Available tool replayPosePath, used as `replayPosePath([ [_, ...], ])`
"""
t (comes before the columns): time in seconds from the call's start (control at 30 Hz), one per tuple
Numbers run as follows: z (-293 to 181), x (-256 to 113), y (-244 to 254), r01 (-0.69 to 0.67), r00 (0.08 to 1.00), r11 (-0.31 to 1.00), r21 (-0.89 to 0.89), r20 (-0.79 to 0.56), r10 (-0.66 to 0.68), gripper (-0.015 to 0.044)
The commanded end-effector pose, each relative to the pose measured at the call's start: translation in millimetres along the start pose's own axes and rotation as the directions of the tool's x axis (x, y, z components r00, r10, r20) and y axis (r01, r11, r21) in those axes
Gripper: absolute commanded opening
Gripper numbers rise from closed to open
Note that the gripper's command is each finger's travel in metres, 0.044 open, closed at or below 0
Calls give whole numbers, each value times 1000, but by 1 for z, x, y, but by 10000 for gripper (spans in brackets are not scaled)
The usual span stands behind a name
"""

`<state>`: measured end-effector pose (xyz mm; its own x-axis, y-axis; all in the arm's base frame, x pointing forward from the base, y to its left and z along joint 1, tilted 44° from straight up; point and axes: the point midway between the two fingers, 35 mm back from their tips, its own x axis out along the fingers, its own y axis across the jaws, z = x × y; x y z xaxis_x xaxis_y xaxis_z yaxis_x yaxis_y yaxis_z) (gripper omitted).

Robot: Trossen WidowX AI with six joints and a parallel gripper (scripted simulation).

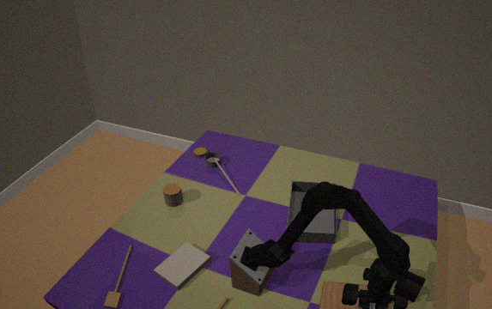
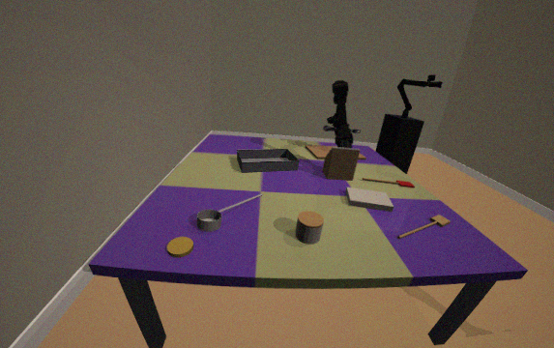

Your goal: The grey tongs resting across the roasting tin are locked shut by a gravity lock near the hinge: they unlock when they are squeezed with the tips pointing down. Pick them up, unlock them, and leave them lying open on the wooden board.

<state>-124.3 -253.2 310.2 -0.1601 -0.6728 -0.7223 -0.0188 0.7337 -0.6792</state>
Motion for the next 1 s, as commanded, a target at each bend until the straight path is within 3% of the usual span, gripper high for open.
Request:
replayPosePath([
  [0.0,0,-7,-3,27,1000,1000,-10,6,-27,-150],
  [0.97,-2,30,-6,28,1000,1000,-9,7,-28,-150],
])
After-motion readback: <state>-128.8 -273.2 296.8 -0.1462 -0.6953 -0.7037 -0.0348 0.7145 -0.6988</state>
